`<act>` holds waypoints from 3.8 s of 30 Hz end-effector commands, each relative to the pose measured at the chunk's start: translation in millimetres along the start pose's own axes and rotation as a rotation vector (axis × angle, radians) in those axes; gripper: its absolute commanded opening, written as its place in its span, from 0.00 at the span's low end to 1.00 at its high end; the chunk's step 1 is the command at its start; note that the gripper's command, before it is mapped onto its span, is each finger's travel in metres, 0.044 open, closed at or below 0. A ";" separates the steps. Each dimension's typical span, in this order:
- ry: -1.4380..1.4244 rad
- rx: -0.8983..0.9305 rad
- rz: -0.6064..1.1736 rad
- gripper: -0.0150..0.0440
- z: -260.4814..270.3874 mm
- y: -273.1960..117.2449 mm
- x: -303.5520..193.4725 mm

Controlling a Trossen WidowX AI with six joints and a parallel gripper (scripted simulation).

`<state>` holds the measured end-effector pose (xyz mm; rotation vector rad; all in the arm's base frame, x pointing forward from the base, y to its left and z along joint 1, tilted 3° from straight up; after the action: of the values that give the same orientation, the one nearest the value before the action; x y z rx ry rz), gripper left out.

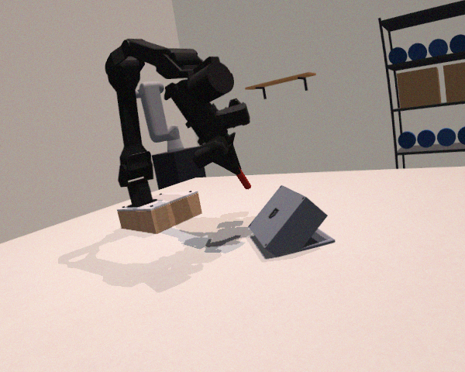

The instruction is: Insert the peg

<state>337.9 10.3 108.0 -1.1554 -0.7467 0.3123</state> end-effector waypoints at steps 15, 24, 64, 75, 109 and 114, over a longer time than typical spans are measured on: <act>-0.106 -0.014 -0.084 0.25 -23.3 -11.5 -4.3; -0.161 -0.028 -0.122 0.25 -35.0 -17.5 -8.5; -0.376 -0.124 -0.256 0.25 -80.2 -34.5 -27.1; -0.400 -0.138 -0.269 0.25 -87.2 -14.6 -21.6; -0.423 -0.146 -0.292 0.25 -94.0 24.5 -11.9; -0.427 -0.152 -0.292 0.25 -95.0 19.8 -12.0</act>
<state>396.2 -55.6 65.0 -1.1128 -1.3160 0.2620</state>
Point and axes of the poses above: the point midway between the two fingers, 35 mm back from their tips, its own y axis out along the fingers, its own z axis across the jaws, x = y × z, the point moved 2 cm from there along -y, back along the fingers, and after that the axes turned 14 degrees about -y, right-handed, at the moved point
